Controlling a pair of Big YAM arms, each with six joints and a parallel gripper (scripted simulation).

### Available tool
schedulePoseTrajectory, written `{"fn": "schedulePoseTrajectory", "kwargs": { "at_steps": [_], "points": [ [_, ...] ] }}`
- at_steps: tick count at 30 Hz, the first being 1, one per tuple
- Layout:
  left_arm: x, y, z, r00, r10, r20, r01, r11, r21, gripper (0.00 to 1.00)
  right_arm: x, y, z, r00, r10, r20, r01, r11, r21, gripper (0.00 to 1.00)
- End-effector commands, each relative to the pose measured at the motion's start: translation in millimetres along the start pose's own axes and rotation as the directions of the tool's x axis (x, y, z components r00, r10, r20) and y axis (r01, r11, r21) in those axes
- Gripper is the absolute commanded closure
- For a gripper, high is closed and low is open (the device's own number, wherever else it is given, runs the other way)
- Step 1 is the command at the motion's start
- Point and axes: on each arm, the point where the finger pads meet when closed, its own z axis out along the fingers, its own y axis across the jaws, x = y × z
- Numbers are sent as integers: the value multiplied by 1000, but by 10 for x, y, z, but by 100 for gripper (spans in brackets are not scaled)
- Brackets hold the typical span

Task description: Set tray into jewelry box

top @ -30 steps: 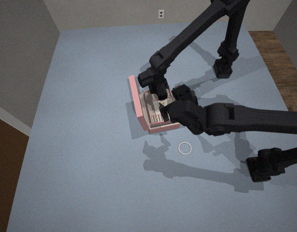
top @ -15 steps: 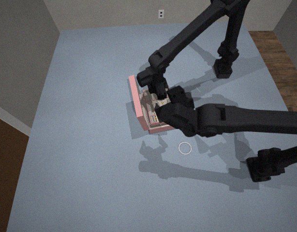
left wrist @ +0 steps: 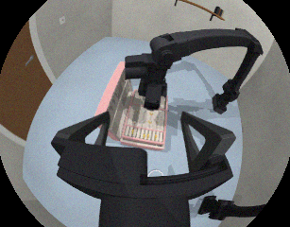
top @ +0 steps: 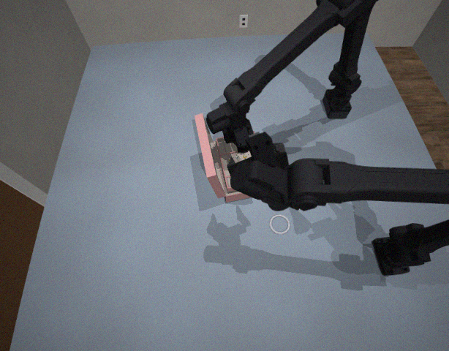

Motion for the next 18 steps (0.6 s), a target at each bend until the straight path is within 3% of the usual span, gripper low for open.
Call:
{"fn": "schedulePoseTrajectory", "kwargs": {
  "at_steps": [1, 18],
  "points": [
    [-292, 152, -140, 996, 86, 26, -86, 996, -6, 0, -169, -285, -259, 1000, -17, 22, 16, 998, 60, 100],
    [-256, 68, -106, 996, 82, 23, -82, 997, 2, 0, -114, -151, -42, 999, -26, 18, 25, 998, 61, 100]
  ]
}}
